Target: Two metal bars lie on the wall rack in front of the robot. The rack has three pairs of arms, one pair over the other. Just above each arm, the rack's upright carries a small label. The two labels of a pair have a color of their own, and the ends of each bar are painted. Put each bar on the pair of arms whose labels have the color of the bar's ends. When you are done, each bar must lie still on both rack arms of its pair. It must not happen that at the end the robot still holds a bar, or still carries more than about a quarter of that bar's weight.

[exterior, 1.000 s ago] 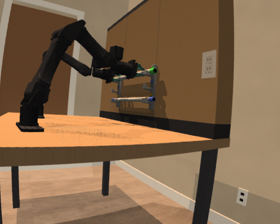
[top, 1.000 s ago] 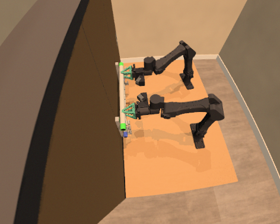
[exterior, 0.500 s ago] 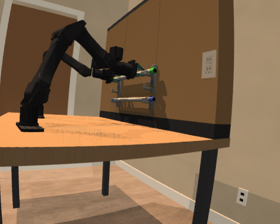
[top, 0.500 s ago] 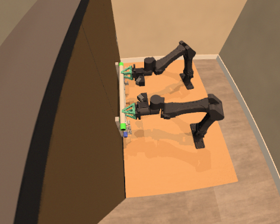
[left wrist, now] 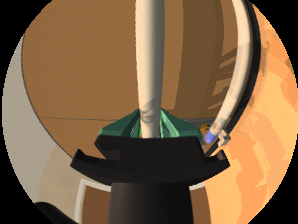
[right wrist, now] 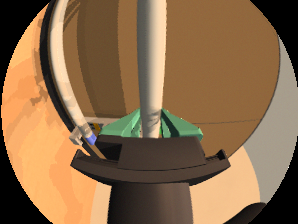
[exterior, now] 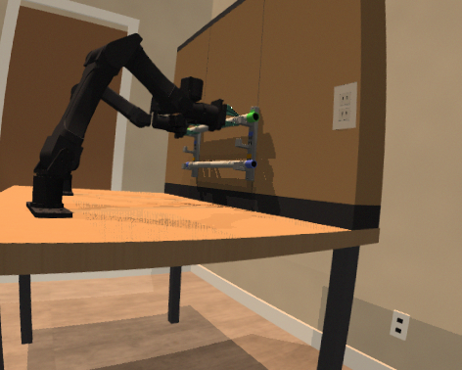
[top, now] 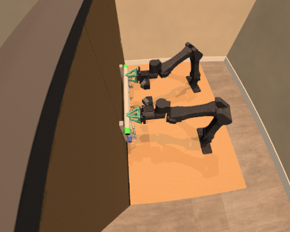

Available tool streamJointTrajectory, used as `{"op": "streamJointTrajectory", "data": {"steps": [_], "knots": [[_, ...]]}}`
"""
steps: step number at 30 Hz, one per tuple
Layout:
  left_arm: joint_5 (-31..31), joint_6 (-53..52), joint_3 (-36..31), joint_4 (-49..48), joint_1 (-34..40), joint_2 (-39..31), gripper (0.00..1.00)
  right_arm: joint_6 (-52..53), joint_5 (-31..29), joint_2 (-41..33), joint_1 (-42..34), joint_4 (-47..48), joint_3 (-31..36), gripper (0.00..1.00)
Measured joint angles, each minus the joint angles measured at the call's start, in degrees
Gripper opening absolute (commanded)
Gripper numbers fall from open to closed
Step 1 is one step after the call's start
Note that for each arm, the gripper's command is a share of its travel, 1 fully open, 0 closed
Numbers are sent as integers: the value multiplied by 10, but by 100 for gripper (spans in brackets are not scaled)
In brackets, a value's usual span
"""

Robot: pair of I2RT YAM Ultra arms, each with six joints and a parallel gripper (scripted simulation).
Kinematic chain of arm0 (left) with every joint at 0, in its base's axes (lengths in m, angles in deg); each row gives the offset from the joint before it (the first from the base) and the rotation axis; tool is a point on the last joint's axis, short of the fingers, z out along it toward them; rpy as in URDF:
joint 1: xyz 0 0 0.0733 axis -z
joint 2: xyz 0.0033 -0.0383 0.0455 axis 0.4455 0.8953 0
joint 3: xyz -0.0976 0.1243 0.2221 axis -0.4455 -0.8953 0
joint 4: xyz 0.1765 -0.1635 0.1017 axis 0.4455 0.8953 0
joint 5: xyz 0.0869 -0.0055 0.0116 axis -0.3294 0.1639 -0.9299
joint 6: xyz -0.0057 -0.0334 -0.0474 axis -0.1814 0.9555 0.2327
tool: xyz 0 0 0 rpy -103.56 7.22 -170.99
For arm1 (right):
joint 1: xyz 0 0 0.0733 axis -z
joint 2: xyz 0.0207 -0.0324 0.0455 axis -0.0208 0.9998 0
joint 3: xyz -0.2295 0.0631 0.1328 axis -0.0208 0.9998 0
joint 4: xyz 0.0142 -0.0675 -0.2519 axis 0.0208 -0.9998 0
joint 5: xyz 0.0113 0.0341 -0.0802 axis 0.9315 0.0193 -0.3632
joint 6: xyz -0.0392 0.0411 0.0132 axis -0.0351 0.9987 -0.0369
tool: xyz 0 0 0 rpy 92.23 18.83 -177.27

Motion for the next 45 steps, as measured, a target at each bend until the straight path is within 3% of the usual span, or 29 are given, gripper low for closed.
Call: {"op": "streamJointTrajectory", "data": {"steps": [38, 45], "knots": [[3, -5, 0, 0, 0, 0, 75, -5, 1, 0, 0, 0, 0, 74], [3, -5, -3, -2, 0, 0, 75, -5, 1, 0, 0, 4, 3, 74]]}}
